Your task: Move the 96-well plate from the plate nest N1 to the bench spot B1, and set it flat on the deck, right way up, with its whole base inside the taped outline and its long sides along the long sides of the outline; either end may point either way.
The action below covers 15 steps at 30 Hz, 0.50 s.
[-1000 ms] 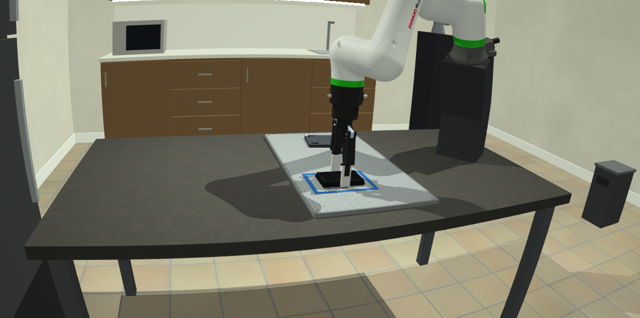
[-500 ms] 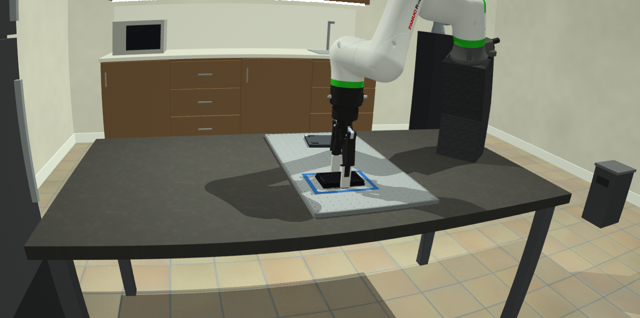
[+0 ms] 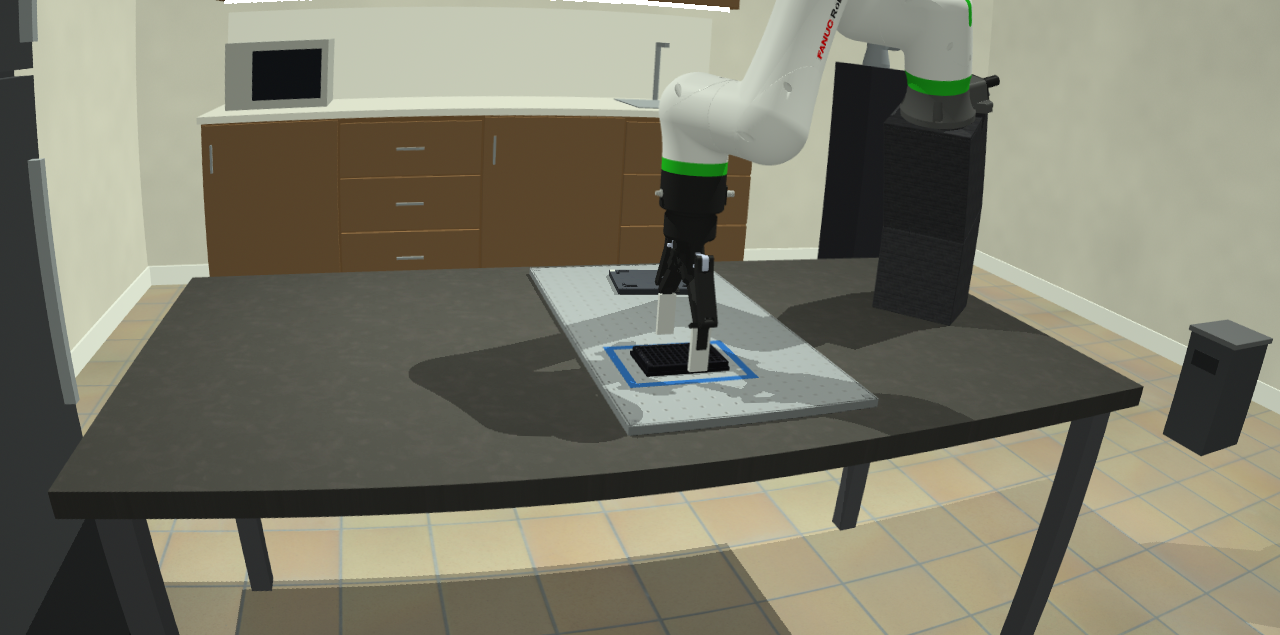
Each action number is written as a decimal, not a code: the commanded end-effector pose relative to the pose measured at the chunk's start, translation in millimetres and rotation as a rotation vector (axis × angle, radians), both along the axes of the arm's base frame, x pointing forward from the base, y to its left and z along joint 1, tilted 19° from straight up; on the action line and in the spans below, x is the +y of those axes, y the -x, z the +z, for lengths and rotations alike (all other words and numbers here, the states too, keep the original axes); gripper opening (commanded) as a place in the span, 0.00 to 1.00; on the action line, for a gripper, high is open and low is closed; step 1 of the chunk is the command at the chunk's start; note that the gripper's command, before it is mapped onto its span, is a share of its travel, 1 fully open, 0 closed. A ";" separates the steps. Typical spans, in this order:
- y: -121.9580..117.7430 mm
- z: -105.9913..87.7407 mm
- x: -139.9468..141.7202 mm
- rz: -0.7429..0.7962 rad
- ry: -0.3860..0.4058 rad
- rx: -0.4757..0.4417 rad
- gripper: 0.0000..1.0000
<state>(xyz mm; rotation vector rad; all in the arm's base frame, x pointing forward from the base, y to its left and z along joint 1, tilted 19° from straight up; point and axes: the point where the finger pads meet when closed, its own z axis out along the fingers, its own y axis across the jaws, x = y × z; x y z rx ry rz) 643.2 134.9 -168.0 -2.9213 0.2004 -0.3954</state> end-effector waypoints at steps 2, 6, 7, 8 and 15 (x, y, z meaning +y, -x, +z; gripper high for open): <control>-0.2 0.2 -0.1 0.000 0.000 0.000 1.00; -0.2 0.2 -0.1 0.000 0.000 0.000 1.00; 0.6 2.7 -0.5 0.000 0.000 0.000 1.00; 1.3 5.2 -1.0 0.000 0.000 0.000 1.00; 5.0 17.8 -3.2 0.000 0.000 0.000 1.00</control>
